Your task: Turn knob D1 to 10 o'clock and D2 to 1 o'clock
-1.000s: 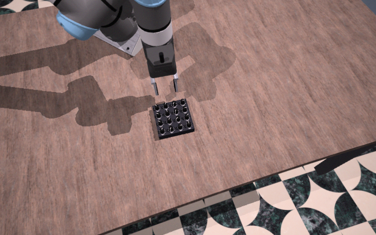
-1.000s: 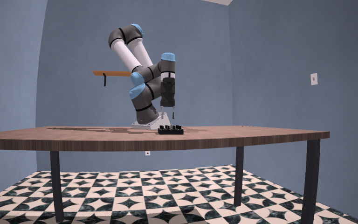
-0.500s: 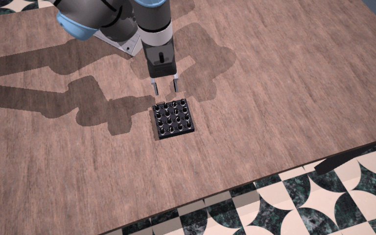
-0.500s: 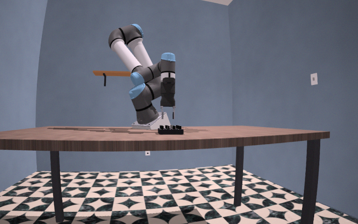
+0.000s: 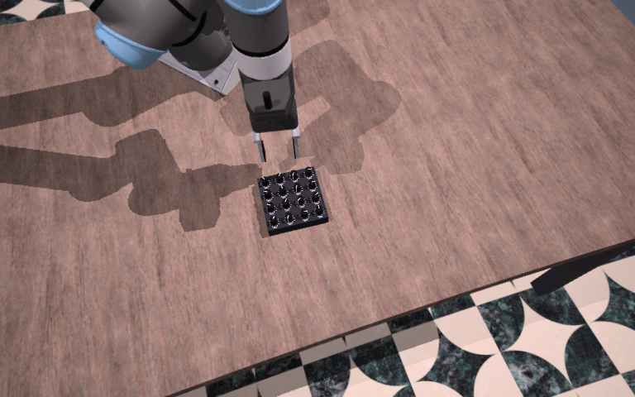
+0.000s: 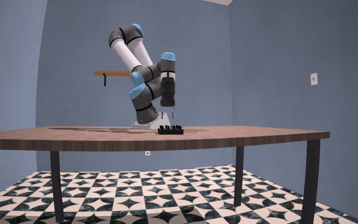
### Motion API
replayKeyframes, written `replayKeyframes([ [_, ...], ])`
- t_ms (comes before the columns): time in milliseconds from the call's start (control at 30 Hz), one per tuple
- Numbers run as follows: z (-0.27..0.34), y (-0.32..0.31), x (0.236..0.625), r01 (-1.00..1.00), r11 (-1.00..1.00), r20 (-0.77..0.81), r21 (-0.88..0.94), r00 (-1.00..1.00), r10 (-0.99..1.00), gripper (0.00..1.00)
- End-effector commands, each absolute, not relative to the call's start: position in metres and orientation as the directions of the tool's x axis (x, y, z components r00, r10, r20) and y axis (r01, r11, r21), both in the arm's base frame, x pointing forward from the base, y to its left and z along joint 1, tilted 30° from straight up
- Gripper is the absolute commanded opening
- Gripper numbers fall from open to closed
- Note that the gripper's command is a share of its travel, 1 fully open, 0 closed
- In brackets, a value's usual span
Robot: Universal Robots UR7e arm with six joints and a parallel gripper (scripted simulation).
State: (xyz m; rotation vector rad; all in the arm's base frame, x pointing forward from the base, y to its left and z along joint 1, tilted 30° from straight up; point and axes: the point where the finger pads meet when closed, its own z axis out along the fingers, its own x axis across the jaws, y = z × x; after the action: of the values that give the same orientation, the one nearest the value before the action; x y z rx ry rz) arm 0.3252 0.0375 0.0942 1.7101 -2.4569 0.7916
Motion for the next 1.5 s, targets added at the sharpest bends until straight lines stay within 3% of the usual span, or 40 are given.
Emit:
replayKeyframes([
  [0,0.096,0.036,0.327,-0.863,0.309,0.296,-0.399,-0.44,-0.848,1.0],
  [333,0.102,0.03,0.333,-0.773,0.453,0.221,-0.444,-0.584,-0.781,1.0],
  [767,0.113,0.02,0.342,-0.517,0.7,0.05,-0.493,-0.82,-0.571,1.0],
  [1100,0.123,0.011,0.35,-0.172,0.863,-0.138,-0.475,-0.954,-0.267,1.0],
  [1467,0.131,0.005,0.357,0.174,0.902,-0.296,-0.396,-0.954,0.053,1.0],
])
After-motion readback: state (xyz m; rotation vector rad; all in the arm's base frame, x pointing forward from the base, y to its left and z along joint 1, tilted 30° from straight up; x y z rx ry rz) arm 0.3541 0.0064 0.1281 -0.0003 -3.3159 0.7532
